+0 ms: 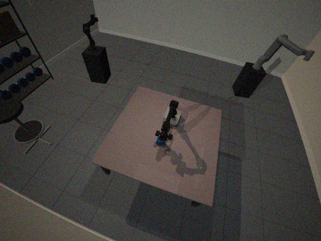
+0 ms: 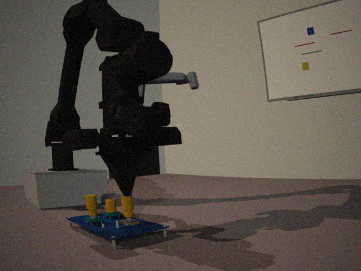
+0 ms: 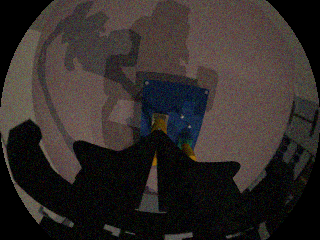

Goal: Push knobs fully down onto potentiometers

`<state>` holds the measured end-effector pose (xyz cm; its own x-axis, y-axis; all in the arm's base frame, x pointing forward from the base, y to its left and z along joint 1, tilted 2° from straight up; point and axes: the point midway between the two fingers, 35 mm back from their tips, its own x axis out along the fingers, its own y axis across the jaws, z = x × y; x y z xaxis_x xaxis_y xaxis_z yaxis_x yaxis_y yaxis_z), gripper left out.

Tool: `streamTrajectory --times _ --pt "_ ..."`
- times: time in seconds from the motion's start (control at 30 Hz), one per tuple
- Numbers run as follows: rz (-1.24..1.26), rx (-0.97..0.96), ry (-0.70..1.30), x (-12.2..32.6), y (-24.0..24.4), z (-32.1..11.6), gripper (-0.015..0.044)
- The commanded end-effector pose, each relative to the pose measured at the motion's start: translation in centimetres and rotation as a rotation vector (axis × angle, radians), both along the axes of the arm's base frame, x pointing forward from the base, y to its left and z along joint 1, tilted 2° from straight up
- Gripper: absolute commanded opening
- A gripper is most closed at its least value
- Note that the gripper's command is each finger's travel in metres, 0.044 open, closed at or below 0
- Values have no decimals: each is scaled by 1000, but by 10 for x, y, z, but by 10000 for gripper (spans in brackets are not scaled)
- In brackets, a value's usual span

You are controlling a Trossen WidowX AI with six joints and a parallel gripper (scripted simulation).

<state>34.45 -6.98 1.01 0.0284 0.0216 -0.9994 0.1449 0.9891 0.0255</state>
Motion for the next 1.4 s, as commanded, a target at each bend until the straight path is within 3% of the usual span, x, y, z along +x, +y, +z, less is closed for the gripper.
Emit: streamTrajectory --times 0.0,1.37 --pt "-2 0 15 2 0 -19 0" --pt "-2 0 15 1 -1 26 0"
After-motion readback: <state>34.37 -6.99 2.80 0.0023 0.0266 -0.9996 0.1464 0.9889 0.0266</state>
